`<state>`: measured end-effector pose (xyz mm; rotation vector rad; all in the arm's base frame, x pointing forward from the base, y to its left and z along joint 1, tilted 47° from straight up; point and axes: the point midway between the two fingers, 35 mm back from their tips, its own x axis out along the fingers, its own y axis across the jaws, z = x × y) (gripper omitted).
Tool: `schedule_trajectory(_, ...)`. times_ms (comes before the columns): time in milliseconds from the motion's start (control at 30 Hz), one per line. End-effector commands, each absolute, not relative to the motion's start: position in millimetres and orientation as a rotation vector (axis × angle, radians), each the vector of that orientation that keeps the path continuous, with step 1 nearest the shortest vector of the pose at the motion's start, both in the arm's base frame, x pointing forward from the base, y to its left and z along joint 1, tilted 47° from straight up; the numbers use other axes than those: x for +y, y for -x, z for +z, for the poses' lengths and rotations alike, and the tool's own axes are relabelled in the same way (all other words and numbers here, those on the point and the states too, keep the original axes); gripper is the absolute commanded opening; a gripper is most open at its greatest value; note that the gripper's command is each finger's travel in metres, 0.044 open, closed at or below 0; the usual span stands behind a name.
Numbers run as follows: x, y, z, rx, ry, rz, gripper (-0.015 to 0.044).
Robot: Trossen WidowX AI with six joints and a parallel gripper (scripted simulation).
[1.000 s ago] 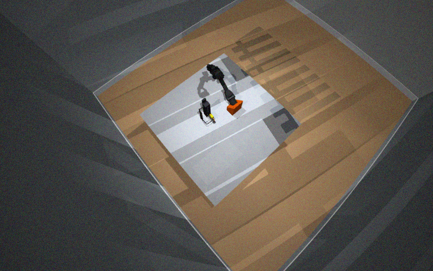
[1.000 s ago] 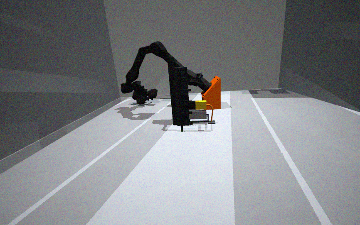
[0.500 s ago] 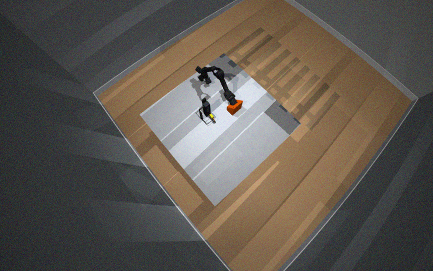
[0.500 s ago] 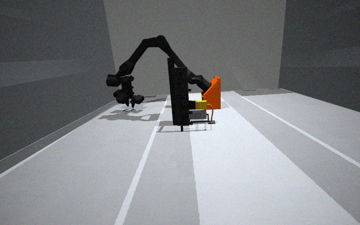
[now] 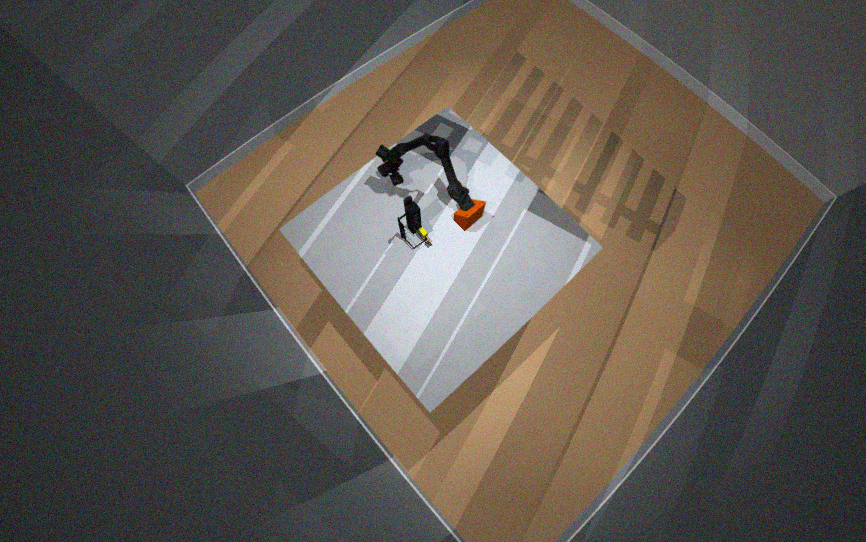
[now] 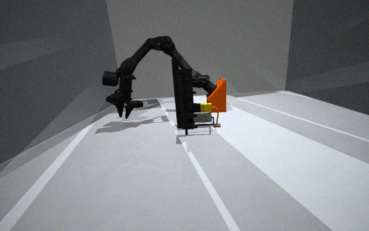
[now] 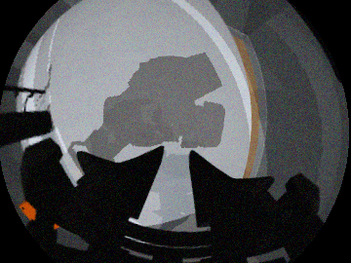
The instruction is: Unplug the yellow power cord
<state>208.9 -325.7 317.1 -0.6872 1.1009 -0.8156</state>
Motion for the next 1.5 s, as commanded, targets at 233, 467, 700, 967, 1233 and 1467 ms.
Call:
schedule_trajectory(233,-224.8,-327.7,298.5,0.85,0.689,-0.49,0.016)
schedule_trajectory(467,-147.7,-374.9,290.0,0.732,0.67,-0.292,0.016)
schedule_trajectory(700,-81.4,-402.8,282.6,0.657,0.608,-0.183,0.016)
schedule_trajectory(967,-9.9,-418.3,273.0,0.602,0.552,-0.063,0.016)
schedule_trajectory(1233,64.6,-414.4,231.1,0.665,0.686,0.143,0.016)
schedule_trajectory(1467,114.6,-390.4,181.0,0.782,0.881,0.317,0.016)
